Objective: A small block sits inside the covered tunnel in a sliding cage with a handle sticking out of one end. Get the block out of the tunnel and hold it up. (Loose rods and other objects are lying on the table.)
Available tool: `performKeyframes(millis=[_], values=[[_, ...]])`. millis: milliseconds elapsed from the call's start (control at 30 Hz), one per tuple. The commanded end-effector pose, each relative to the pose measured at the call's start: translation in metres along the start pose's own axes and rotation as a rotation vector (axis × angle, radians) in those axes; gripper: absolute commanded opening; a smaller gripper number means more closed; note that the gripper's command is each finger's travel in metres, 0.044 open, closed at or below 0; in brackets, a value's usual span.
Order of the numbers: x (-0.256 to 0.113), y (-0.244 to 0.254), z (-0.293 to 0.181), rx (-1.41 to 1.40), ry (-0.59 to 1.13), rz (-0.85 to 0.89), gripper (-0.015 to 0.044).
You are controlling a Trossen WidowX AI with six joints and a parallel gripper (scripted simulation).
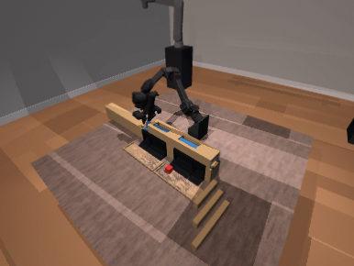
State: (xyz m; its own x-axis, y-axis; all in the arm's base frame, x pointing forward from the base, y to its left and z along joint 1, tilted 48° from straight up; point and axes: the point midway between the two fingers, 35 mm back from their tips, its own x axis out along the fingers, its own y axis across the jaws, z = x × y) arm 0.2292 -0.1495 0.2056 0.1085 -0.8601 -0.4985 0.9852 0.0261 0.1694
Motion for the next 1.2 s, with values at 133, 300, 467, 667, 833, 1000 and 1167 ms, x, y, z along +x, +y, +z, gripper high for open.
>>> performKeyframes(millis=[133,300,467,667,833,1000,1167], values=[[-0.017,0.004,0.003,-0.009,0.01,0.004,0.0341],[-0.035,0.007,0.007,-0.02,0.019,0.009,0.044],[-0.038,0.029,-0.007,-0.127,0.052,0.036,0.044],[-0.061,0.085,-0.055,-0.439,0.138,0.107,0.044],[-0.073,0.114,-0.109,-0.742,0.201,0.111,0.044],[-0.084,0.131,-0.174,-1.052,0.245,0.091,0.044],[-0.092,0.133,-0.241,-1.338,0.28,0.064,0.044]])
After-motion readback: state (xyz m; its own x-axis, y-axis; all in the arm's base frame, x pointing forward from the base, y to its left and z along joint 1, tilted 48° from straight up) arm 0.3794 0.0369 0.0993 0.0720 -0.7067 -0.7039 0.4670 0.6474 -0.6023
